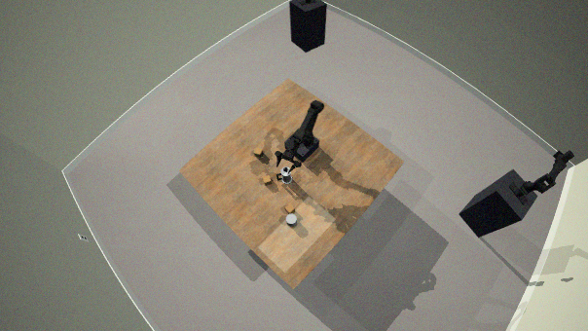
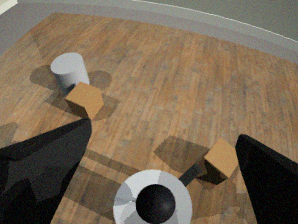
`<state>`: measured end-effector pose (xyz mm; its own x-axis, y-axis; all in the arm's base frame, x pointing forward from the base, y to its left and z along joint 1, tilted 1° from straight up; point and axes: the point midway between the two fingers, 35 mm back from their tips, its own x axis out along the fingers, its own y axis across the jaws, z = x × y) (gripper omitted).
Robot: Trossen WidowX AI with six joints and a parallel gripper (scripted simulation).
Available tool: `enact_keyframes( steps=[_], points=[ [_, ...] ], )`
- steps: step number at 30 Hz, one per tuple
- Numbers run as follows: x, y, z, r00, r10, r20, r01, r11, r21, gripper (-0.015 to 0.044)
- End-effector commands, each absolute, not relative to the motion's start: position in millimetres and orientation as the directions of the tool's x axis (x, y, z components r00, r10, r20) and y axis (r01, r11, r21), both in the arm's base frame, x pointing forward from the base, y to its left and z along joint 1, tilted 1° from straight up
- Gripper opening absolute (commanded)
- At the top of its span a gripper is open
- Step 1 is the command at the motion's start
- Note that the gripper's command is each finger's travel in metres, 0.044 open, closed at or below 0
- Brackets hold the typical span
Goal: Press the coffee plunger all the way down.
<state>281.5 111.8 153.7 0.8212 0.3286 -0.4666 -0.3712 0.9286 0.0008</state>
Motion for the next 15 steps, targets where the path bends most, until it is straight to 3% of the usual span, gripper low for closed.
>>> enact_keyframes(
  steps=[1, 15],
  points=[
    [260.2, 102.9, 180.1, 0.824, 0.324, -0.465, -0.367, 0.930, -0.002, 0.0440],
    [255.2, 101.0, 181.7, 0.823, 0.324, -0.466, -0.367, 0.930, -0.002, 0.0440]
  ],
)
